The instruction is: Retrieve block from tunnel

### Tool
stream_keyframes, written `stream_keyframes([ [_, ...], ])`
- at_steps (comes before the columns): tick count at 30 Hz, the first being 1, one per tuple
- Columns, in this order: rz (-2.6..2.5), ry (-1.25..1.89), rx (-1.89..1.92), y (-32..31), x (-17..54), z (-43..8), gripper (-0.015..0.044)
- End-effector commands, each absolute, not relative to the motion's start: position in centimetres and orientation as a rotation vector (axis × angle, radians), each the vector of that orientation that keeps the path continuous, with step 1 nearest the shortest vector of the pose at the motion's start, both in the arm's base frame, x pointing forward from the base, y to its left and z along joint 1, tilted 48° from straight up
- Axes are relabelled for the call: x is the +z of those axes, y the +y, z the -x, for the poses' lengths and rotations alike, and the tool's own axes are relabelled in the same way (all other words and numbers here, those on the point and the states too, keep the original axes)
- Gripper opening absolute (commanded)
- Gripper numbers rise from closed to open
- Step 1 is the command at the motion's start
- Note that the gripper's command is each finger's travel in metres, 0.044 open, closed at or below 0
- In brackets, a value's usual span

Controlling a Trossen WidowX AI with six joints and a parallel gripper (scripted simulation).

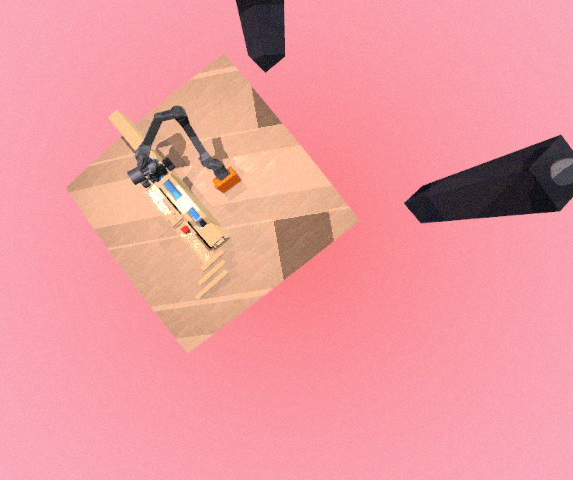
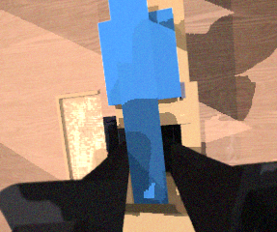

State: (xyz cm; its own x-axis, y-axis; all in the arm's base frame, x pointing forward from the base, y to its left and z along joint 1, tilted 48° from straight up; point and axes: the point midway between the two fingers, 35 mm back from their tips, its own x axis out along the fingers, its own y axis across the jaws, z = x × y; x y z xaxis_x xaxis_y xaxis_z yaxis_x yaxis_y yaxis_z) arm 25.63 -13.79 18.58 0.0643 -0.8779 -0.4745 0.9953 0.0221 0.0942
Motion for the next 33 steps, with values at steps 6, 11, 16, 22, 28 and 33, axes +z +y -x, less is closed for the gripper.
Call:
stream_keyframes([
  [6, -0.464, 0.349, -1.487, -12.6, 20.2, -25.9, 0.0367],
  [11, -0.451, 0.399, -1.472, -11.0, 21.2, -26.1, 0.0440],
  [16, -0.415, 0.415, -1.454, -11.9, 20.9, -26.4, 0.0440],
  [22, -0.224, 0.640, -1.205, -7.1, 20.0, -30.3, 0.0440],
  [28, 0.011, 0.927, -1.082, -3.1, 16.3, -34.8, 0.0440],
  [33, 0.213, 1.157, -0.962, 0.6, 11.9, -37.5, 0.0440],
])
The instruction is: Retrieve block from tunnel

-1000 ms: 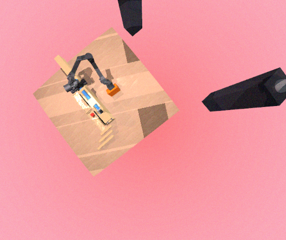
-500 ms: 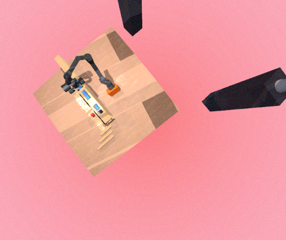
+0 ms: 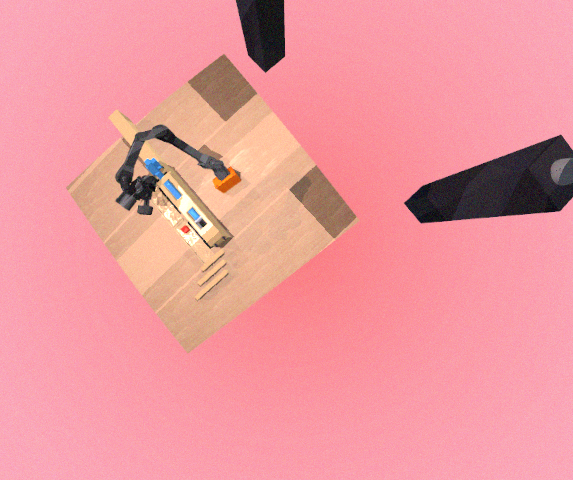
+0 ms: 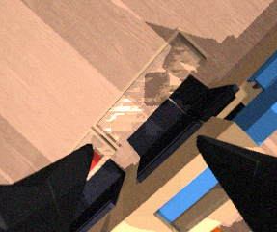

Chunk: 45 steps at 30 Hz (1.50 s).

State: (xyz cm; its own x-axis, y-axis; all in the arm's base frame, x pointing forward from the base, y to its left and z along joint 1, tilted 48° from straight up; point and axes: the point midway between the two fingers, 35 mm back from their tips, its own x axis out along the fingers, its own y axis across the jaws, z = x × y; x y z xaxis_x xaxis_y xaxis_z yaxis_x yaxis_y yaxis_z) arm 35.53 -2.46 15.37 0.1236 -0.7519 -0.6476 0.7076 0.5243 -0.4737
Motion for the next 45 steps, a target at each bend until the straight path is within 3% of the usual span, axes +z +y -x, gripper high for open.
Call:
stream_keyframes([
  [1, 0.254, 1.201, -0.937, 1.4, 10.9, -37.9, 0.0440],
  [10, 0.586, 1.554, -0.710, 7.4, 1.8, -39.1, 0.0440],
  [45, 0.589, 1.560, -0.699, 4.5, -1.6, -39.6, 0.0440],
])
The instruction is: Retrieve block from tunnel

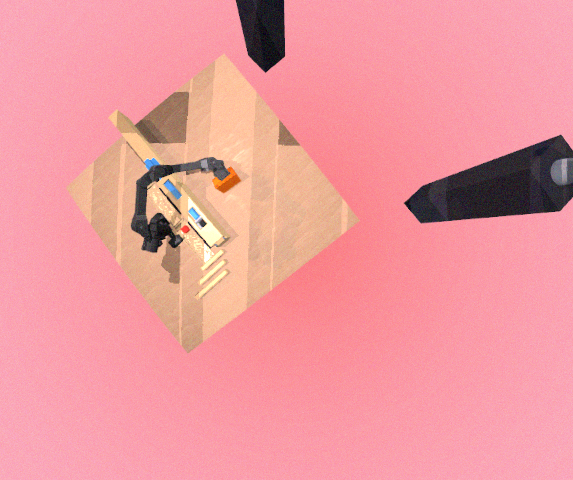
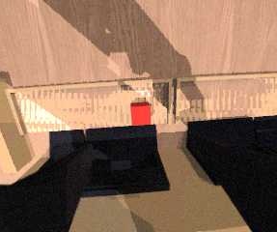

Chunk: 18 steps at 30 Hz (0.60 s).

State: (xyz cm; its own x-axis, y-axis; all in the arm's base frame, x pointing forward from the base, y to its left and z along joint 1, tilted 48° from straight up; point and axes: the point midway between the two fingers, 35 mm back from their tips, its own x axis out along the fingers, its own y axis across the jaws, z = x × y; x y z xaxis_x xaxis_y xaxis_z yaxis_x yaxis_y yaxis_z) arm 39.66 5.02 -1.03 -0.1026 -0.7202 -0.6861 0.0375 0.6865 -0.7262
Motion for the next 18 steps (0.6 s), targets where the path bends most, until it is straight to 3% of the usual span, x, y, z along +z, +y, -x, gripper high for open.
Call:
stream_keyframes([
  [1, 0.589, 1.560, -0.699, 4.4, -1.7, -39.6, 0.0440],
  [18, 0.589, 1.559, -0.698, 2.3, -3.7, -39.5, 0.0440],
])
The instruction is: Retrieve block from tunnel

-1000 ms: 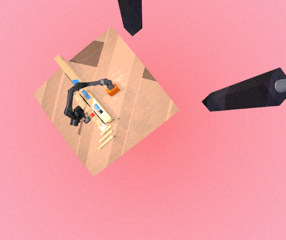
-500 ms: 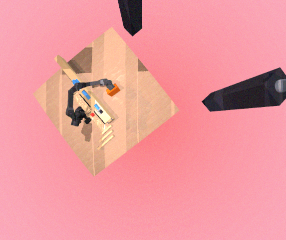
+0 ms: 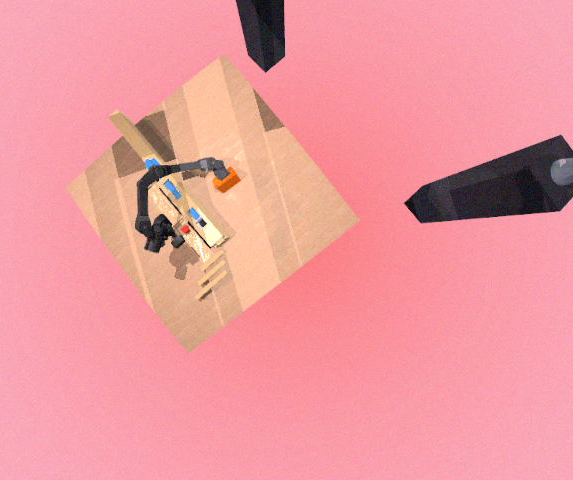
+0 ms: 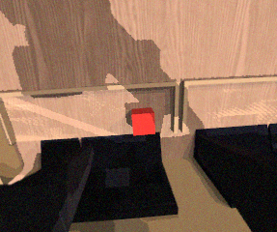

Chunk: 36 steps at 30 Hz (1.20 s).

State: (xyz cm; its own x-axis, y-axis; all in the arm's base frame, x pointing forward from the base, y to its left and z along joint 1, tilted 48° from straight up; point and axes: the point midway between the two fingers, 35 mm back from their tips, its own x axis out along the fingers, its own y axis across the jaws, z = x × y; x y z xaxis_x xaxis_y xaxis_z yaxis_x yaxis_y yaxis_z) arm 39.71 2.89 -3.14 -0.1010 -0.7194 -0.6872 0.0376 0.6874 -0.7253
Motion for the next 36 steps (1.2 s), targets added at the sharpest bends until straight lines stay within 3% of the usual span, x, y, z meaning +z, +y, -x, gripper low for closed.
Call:
stream_keyframes([
  [1, 0.589, 1.559, -0.698, 2.2, -3.8, -39.5, 0.0440],
  [36, 0.592, 1.558, -0.703, -2.1, -7.6, -38.6, 0.0440],
])
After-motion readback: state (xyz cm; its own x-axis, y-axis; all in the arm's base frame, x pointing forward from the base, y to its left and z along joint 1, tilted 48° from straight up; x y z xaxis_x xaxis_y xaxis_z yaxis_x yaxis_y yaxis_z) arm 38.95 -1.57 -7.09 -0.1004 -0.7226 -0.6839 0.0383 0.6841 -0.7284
